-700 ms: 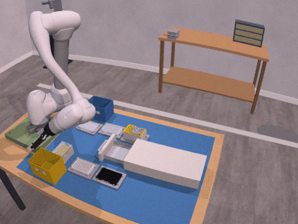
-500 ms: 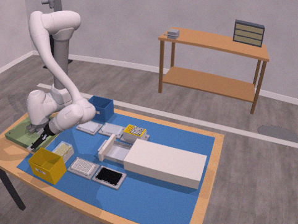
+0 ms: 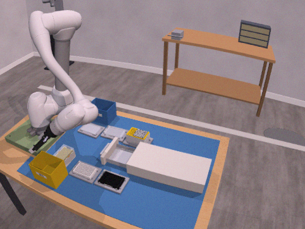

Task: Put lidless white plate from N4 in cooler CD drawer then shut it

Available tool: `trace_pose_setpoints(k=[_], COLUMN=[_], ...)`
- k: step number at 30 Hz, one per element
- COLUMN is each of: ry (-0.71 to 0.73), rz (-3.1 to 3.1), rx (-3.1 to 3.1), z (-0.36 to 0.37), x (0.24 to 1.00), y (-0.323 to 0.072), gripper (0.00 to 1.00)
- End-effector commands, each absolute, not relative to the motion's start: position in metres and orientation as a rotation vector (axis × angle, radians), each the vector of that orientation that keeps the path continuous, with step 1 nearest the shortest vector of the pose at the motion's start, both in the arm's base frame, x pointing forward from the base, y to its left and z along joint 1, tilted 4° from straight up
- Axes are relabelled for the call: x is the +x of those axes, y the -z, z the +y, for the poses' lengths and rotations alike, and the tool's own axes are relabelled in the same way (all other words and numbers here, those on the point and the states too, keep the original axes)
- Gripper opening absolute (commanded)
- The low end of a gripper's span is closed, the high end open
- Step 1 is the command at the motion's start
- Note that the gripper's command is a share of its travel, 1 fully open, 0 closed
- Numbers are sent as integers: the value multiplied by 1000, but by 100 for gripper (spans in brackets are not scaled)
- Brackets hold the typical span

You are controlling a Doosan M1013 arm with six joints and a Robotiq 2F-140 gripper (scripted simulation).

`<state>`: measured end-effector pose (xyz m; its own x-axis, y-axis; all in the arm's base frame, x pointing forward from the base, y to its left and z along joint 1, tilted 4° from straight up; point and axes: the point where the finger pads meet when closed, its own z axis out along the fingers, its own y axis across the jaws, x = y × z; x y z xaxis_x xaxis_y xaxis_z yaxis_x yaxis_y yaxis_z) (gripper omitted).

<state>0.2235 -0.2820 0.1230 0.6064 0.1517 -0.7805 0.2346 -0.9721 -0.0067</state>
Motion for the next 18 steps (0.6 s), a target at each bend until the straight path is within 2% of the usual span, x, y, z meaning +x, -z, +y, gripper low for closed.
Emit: trace_pose_setpoints(k=[1, 4, 8, 13, 17, 18], ry=[1206, 1206, 1040, 1040, 871, 871], rz=[289, 289, 231, 231, 175, 175], rx=[2776, 2776, 2847, 2847, 2915, 2915], z=[-271, -262, -249, -240, -227, -224], x=[238, 249, 265, 277, 292, 296], y=[-123, -123, -125, -126, -129, -129], gripper=[0, 0, 0, 0, 0, 0])
